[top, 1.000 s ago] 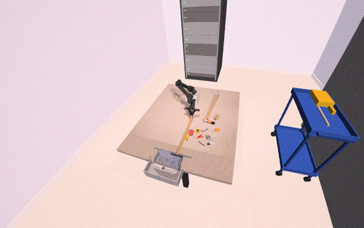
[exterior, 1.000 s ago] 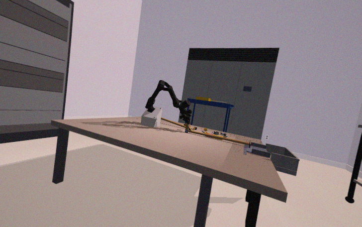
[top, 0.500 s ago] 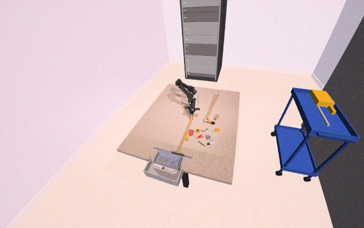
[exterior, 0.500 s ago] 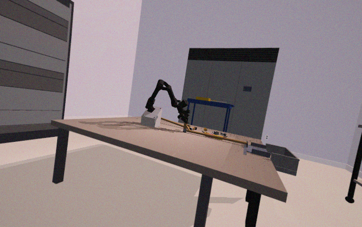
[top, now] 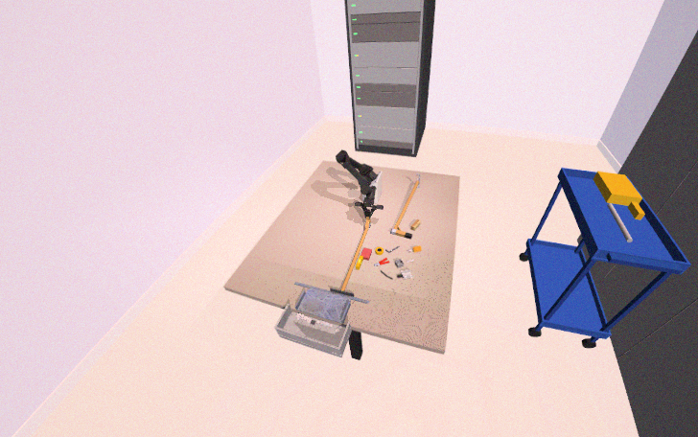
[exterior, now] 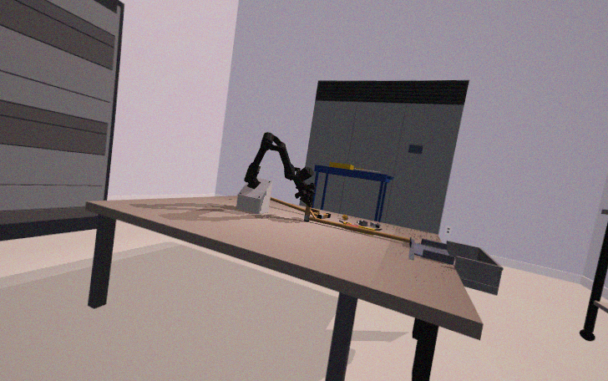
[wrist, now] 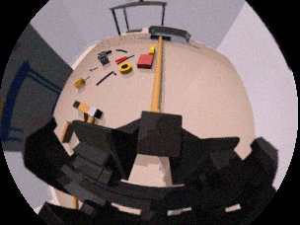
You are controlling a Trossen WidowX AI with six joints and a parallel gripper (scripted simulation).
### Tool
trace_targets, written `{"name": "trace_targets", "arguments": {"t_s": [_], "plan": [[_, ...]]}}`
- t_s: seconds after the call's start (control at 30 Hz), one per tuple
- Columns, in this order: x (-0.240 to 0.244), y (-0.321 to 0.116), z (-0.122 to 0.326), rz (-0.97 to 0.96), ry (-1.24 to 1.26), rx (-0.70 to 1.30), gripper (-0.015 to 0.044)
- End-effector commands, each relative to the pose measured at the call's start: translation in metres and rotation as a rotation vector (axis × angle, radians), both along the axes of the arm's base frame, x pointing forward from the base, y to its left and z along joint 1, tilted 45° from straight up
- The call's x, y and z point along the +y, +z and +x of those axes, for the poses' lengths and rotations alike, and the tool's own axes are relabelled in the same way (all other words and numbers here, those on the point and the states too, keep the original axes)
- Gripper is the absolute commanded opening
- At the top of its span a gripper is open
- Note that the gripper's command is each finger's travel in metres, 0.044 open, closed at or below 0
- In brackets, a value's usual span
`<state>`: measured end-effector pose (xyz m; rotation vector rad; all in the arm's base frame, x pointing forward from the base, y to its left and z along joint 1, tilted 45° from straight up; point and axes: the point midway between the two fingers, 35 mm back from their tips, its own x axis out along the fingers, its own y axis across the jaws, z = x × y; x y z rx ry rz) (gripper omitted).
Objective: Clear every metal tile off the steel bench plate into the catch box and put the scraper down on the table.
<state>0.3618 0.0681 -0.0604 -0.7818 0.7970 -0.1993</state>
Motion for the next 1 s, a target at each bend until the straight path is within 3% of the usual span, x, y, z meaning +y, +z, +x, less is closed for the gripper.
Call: {"name": "trace_targets", "arguments": {"t_s": [0.0, 0.97], "plan": [[0.002, 0.003, -0.004, 0.007, 0.006, -0.012, 0.0], [-0.014, 0.011, -0.033, 0.006, 0.006, -0.013, 0.0]]}}
